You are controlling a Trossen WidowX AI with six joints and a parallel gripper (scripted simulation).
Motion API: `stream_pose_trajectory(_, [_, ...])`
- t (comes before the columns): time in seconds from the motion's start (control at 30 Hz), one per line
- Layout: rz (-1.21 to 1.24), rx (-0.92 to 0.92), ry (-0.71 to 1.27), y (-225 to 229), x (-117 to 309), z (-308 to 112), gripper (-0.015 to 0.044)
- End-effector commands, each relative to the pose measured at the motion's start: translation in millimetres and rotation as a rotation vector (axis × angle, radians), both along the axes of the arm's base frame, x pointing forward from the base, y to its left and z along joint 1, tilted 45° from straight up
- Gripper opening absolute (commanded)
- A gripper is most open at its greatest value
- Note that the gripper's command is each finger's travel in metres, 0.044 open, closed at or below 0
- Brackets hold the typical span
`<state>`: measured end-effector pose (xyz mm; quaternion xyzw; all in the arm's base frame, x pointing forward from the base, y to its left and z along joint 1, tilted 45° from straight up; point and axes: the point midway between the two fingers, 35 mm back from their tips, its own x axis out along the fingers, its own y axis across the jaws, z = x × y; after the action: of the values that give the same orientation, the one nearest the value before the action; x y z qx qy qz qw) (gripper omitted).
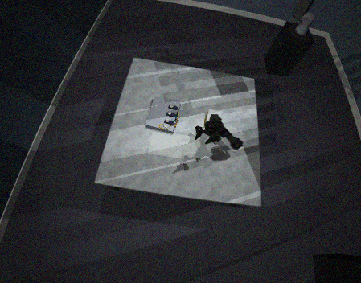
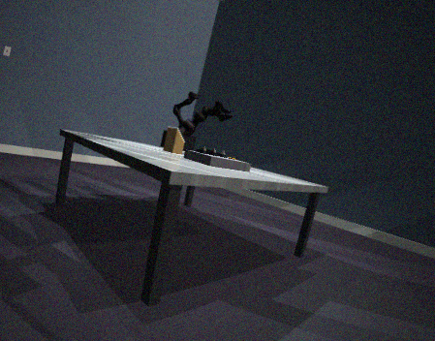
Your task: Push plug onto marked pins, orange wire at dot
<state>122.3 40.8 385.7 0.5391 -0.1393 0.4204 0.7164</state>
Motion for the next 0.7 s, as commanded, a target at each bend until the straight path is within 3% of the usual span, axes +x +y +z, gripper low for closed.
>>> stream_pose_trajectory(0.0, [-0.002,0.0,-0.001,0,0,0,0.0374])
stream_pose_trajectory(0.33, [-0.088,0.003,-0.041,-13,12,11,0.0115])
stream_pose_trajectory(0.67, [-0.236,-0.013,-0.068,-31,34,21,0.0115])
